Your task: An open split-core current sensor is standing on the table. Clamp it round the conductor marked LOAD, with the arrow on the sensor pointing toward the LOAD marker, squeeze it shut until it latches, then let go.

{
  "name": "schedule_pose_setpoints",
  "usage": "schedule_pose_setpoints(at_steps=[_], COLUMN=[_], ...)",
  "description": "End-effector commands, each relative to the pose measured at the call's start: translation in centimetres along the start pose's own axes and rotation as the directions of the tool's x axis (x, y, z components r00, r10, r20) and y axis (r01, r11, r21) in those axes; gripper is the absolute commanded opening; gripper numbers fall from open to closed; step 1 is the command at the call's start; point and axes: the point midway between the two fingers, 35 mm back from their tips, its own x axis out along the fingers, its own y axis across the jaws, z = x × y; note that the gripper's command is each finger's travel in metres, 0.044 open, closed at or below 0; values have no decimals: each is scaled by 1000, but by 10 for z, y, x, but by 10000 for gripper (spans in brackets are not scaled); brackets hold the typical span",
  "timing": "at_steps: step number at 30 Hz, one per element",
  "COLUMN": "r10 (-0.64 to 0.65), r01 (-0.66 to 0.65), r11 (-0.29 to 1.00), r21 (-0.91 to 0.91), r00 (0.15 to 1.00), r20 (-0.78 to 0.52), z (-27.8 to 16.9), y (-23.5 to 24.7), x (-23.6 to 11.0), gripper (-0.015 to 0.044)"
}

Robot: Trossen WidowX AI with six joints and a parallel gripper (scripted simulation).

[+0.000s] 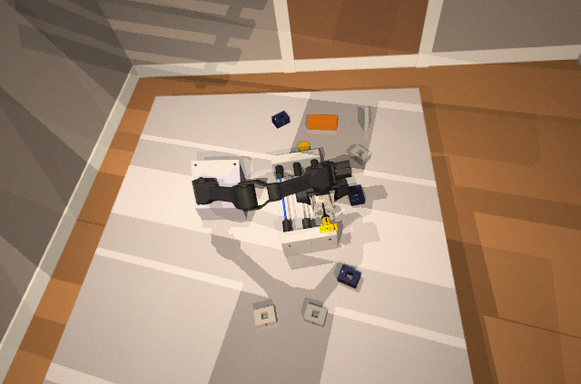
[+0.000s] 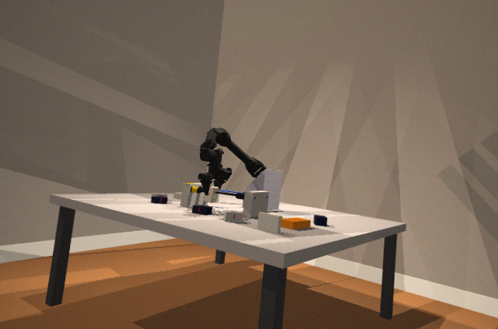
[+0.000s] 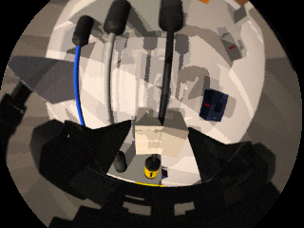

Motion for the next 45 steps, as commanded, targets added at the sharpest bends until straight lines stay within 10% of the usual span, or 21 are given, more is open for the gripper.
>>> schedule_pose_setpoints(at_steps=[1,37,45], r10=[5,4,4], r01=[-5,-4,-4], r11=[1000,1000,1000], r21=[-7,0,0], r00=[1000,1000,1000], r20=[-4,-1,-1], z=[0,-1,-1], y=[2,1,1], x=[9,23,23], gripper=[440,287,77])
